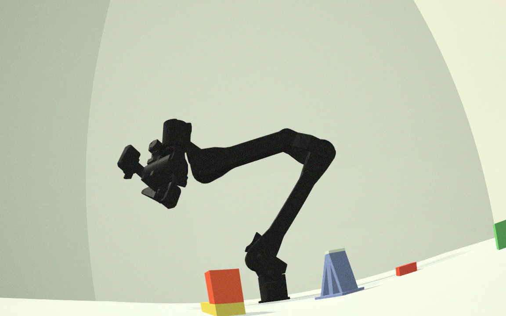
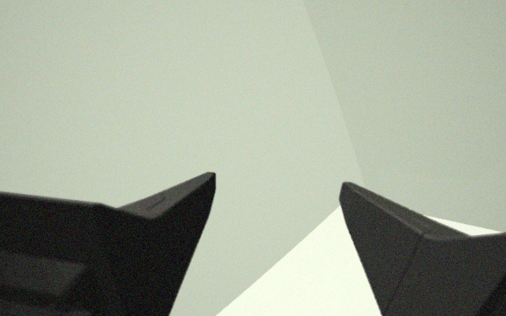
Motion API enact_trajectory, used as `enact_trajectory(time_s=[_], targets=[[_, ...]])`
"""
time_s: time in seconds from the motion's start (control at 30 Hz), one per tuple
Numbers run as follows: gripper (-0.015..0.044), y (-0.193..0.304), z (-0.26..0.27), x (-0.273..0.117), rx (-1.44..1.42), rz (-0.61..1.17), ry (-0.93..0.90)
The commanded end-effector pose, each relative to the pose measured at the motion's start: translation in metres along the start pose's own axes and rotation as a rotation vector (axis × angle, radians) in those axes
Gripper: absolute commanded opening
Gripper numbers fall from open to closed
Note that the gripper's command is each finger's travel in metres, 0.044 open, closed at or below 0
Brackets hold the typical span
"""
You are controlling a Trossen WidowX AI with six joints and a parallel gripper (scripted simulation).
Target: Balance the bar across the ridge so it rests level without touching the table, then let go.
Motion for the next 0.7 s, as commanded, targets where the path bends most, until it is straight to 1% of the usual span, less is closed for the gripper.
enact_trajectory(time_s=[0.0,0.33,0.67], targets=[[0.0315,0.010,0.022,-0.003,0.051,0.082,-0.085],[0.0315,0.037,0.073,-0.020,0.177,0.318,-0.248],[0.0315,0.065,0.117,-0.054,0.279,0.588,-0.344]])
Point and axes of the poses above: the point midway between the two fingers, 35 mm back from their tips, its own x axis out along the fingers, its own z axis across the jaws, y = z × x, the point moved 5 cm from there along -x, back along the fingers, and after that the axes turned 13 degrees about -x, right-handed, at the moved point
